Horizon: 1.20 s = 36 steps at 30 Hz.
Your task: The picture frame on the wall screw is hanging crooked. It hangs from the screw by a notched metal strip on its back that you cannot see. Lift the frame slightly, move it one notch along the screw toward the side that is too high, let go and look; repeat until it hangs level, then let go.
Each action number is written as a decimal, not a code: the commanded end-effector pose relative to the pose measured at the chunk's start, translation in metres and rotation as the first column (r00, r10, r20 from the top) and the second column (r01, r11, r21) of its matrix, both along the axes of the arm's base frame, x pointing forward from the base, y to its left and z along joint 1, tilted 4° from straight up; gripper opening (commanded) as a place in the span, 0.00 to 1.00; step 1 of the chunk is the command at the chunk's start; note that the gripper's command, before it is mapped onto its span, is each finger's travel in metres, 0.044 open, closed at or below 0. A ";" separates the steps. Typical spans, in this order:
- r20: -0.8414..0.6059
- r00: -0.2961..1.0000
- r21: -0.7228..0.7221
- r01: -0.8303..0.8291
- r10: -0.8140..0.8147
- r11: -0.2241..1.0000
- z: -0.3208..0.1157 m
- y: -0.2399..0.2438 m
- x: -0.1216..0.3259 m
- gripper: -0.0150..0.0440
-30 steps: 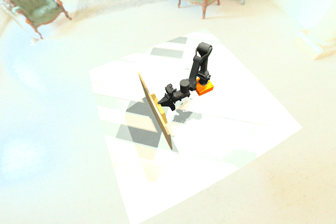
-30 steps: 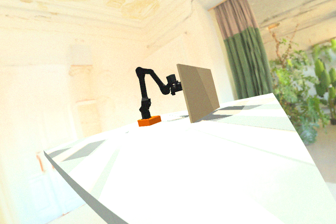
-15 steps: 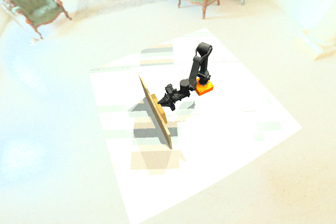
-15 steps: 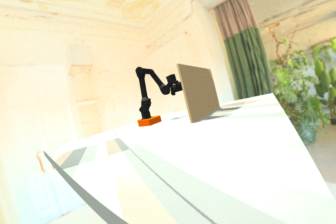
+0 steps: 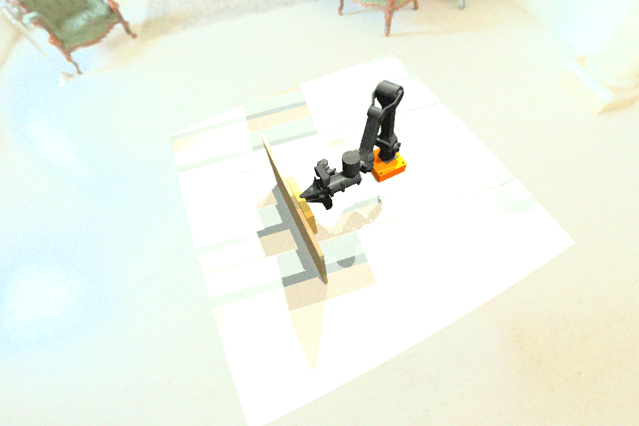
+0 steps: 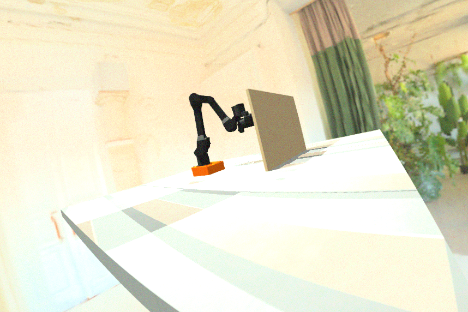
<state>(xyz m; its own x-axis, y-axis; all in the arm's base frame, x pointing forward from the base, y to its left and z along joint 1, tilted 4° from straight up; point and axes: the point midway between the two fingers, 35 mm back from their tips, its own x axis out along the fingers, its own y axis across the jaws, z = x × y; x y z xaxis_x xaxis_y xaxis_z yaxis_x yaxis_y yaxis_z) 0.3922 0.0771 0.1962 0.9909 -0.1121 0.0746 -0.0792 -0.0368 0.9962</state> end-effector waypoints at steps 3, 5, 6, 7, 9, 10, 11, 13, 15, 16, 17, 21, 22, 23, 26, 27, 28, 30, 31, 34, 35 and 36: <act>-0.003 1.000 -0.033 0.003 -0.003 0.999 0.000 0.000 0.000 0.25; -0.005 1.000 -0.054 0.005 -0.005 0.999 0.000 0.000 0.000 0.25; -0.005 1.000 -0.054 0.005 -0.005 0.999 0.000 0.000 0.000 0.25; -0.005 1.000 -0.054 0.005 -0.005 0.999 0.000 0.000 0.000 0.25; -0.007 1.000 -0.067 0.006 -0.006 0.998 0.000 0.000 0.000 0.25; -0.008 1.000 -0.080 0.006 -0.007 0.997 0.000 0.000 0.000 0.25; -0.008 1.000 -0.080 0.006 -0.007 0.997 0.000 0.000 0.000 0.25; -0.007 1.000 -0.062 0.004 -0.005 0.998 0.000 0.000 0.000 0.30; -0.007 1.000 -0.062 0.004 -0.005 0.998 0.000 0.000 0.000 0.39; -0.007 1.000 -0.062 0.004 -0.005 0.998 0.000 0.000 0.000 0.43; -0.007 1.000 -0.062 0.004 -0.005 0.998 0.000 0.000 0.000 0.48; -0.007 1.000 -0.062 0.004 -0.005 0.998 0.000 0.000 0.000 0.65; -0.007 1.000 -0.062 0.004 -0.005 0.998 0.000 0.000 0.000 0.69; -0.007 1.000 -0.062 0.004 -0.005 0.998 0.000 0.000 0.000 0.69; -0.007 1.000 -0.059 0.004 -0.004 0.998 0.000 0.001 -0.002 0.69; -0.006 1.000 -0.049 0.004 -0.004 0.999 0.000 0.003 -0.009 0.69; -0.004 1.000 -0.033 0.003 -0.003 0.999 -0.001 0.006 -0.021 0.69; 0.000 1.000 0.009 0.001 -0.001 1.000 -0.004 0.012 -0.051 0.69; 0.001 1.000 0.031 0.000 0.000 1.000 -0.006 0.013 -0.065 0.69; 0.004 1.000 0.078 -0.003 0.002 0.997 -0.013 0.012 -0.097 0.69; 0.005 1.000 0.082 -0.003 0.002 0.997 -0.013 0.012 -0.099 0.69; 0.005 1.000 0.082 -0.003 0.002 0.997 -0.013 0.012 -0.099 0.69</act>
<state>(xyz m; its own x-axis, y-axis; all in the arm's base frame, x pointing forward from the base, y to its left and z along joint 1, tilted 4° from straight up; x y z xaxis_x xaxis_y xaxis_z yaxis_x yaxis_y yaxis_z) 0.3111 0.0928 0.1893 0.9916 -0.1047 0.0764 -0.0858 -0.0888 0.9923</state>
